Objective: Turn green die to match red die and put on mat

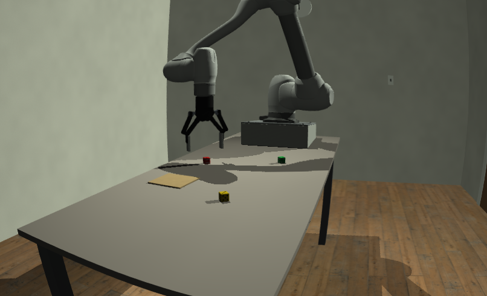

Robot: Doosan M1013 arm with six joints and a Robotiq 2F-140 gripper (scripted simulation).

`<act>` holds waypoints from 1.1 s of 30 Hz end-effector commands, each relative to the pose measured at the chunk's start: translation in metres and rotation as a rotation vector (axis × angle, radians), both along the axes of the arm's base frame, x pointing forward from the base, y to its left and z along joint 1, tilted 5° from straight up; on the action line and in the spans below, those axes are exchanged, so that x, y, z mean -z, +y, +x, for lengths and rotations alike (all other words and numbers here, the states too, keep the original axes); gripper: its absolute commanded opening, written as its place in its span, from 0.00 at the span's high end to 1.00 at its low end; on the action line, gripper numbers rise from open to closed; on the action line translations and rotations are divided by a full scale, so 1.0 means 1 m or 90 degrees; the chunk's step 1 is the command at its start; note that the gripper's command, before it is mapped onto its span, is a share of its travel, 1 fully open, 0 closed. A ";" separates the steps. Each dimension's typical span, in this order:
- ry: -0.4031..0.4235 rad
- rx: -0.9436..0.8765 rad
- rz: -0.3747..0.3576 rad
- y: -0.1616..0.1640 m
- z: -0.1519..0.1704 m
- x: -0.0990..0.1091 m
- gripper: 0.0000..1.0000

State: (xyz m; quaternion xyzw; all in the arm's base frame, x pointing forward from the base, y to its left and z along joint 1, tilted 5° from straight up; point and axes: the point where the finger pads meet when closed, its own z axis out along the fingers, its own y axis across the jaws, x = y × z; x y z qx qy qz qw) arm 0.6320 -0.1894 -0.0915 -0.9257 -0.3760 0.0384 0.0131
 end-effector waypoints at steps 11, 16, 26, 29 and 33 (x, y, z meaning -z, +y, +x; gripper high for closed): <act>0.000 0.000 0.000 0.001 0.002 0.000 0.00; 0.000 0.000 0.000 0.005 0.009 0.001 0.00; 0.000 0.000 0.000 0.021 0.036 0.003 0.00; 0.000 0.000 0.000 0.030 0.053 0.004 0.00; 0.000 0.000 0.000 0.045 0.078 0.006 0.00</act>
